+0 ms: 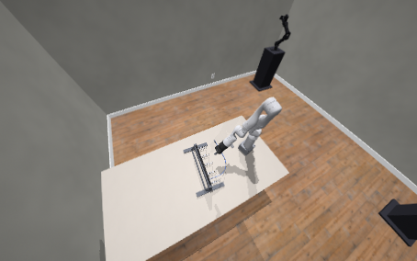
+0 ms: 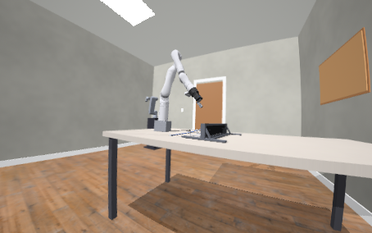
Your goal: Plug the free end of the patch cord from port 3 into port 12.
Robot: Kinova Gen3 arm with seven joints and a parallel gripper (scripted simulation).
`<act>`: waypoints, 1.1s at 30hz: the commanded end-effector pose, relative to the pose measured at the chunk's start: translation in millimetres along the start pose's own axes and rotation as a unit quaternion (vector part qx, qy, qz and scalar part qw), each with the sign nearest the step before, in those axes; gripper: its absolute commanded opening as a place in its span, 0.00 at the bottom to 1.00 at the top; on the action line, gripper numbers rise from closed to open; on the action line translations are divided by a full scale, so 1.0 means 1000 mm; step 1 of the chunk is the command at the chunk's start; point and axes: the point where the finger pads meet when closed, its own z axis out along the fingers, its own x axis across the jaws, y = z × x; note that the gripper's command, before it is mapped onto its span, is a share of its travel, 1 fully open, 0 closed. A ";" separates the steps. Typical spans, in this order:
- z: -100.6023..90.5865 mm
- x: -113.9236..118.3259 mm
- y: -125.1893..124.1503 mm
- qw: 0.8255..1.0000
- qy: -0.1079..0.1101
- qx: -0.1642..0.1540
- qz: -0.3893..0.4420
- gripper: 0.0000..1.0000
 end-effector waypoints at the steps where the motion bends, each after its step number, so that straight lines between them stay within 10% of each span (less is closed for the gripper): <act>1: -0.001 -0.017 0.001 1.000 -0.009 -0.002 0.013 0.00; 33: -0.001 -0.049 0.000 1.000 -0.009 -0.002 0.013 0.00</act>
